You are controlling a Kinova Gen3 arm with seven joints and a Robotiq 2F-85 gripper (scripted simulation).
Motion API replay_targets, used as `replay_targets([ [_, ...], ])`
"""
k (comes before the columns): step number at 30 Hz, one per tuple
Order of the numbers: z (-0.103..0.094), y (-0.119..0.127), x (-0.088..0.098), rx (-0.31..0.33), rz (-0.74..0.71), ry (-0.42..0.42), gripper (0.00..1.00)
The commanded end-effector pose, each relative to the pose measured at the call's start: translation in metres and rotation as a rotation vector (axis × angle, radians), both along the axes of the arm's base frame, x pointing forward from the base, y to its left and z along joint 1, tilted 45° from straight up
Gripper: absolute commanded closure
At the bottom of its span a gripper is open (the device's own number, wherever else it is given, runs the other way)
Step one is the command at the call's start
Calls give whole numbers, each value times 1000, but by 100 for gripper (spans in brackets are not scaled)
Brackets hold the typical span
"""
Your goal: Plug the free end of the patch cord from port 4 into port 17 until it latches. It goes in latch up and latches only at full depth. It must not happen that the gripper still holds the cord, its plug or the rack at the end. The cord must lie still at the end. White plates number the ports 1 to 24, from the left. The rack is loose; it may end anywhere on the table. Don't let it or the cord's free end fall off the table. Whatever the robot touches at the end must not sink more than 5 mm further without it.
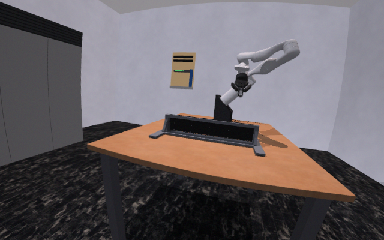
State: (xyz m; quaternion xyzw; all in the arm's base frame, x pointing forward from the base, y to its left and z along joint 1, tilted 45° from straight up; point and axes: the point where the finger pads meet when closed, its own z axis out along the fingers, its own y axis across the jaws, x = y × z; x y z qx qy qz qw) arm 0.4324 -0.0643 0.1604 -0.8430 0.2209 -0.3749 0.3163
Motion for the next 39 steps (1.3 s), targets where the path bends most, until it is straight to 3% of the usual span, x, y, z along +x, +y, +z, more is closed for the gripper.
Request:
replay_targets([
  [1, 3, 1, -1, 9, -15, 3, 100],
  [12, 3, 1, 1, 8, -19, 1, 100],
  [26, -12, 10, 31, 2, -20, -8, 100],
  [39, -48, 37, 88, 3, -20, -10, 100],
])
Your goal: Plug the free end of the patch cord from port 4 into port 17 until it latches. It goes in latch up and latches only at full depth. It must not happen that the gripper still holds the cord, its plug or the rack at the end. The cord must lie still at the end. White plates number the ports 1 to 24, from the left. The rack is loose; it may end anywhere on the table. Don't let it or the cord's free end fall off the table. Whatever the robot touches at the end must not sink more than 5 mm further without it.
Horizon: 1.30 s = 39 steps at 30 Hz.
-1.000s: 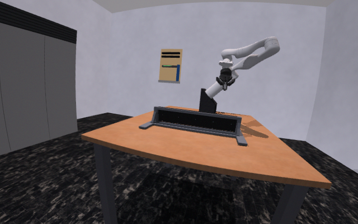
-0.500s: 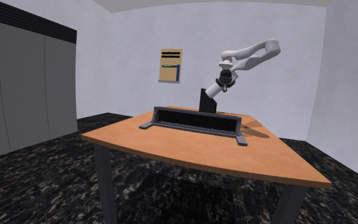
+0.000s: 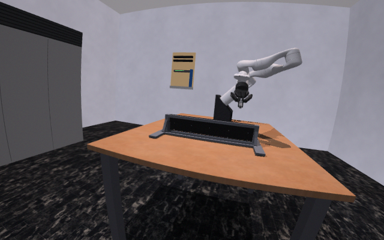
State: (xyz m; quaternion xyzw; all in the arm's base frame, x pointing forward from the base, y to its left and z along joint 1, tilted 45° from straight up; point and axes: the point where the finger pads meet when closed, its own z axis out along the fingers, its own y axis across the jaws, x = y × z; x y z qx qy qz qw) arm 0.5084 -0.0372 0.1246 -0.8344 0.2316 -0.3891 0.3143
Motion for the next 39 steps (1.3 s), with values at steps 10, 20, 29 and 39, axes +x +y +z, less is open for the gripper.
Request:
replay_targets([
  [10, -27, 21, 35, 0, 13, 12, 100],
  [20, -30, 23, 36, 1, 13, 16, 100],
  [29, -31, 27, 36, 1, 21, 17, 100],
  [39, -32, 30, 35, 1, 30, 20, 100],
])
